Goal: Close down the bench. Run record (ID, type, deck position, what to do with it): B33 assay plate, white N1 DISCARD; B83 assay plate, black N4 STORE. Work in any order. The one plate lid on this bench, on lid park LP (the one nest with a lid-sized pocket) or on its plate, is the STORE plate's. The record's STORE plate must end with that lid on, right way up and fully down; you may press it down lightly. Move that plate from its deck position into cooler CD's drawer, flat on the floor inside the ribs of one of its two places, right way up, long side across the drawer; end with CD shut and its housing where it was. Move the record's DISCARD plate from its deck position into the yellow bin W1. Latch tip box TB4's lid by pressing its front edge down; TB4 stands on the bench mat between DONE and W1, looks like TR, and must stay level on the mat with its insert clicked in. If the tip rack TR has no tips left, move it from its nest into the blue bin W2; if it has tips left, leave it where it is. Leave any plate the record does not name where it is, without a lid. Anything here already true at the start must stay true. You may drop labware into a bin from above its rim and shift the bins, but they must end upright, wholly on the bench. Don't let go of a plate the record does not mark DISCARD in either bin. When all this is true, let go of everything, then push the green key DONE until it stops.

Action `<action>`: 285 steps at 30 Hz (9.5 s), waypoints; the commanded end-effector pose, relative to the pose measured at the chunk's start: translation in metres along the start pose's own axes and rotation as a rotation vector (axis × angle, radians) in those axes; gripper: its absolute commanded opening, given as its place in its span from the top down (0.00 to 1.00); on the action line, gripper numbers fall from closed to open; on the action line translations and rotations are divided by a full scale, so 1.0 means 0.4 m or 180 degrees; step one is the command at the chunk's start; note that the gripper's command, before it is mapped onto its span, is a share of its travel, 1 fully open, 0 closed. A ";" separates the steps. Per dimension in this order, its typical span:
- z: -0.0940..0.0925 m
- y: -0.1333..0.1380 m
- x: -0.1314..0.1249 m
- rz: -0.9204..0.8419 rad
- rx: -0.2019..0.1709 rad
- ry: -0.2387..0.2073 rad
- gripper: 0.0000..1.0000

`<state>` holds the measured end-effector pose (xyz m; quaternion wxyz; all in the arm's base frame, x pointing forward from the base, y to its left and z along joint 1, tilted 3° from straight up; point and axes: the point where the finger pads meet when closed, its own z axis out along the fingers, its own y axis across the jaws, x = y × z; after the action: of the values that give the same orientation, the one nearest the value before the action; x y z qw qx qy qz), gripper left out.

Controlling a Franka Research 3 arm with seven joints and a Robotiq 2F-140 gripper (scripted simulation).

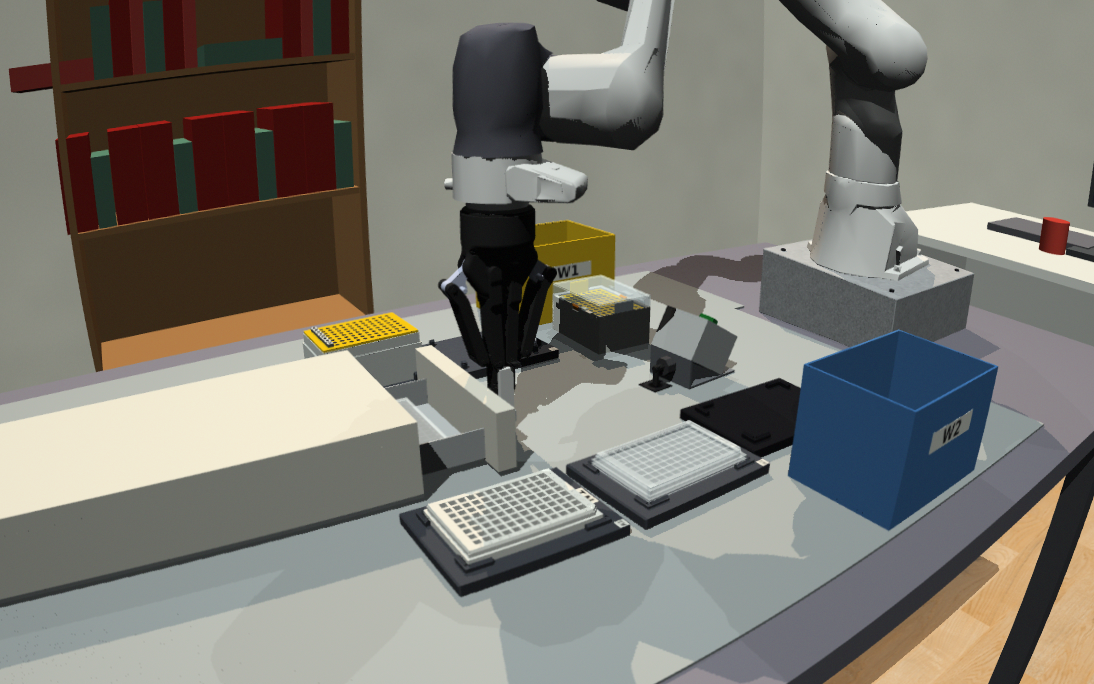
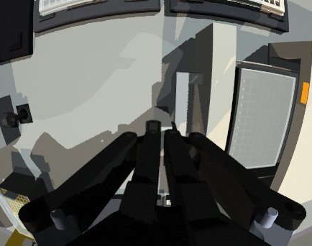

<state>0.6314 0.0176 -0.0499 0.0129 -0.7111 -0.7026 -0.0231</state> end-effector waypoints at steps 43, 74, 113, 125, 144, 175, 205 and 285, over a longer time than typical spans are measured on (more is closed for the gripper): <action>0.000 0.134 0.002 -0.0021 0.0007 0.0001 1.00; 0.000 0.207 0.002 -0.0021 0.0007 0.0001 1.00; 0.000 0.207 0.002 -0.0021 0.0007 0.0001 1.00; 0.000 0.184 0.002 -0.0021 0.0007 0.0001 1.00; 0.000 0.127 0.002 -0.0021 0.0007 0.0001 1.00; 0.000 0.059 0.001 -0.0021 0.0007 0.0001 1.00; 0.000 0.059 0.001 -0.0021 0.0007 0.0001 1.00; -0.210 0.060 0.001 -0.0021 0.0007 0.0001 1.00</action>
<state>0.6569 0.0142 0.0320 0.0110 -0.7104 -0.7032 -0.0251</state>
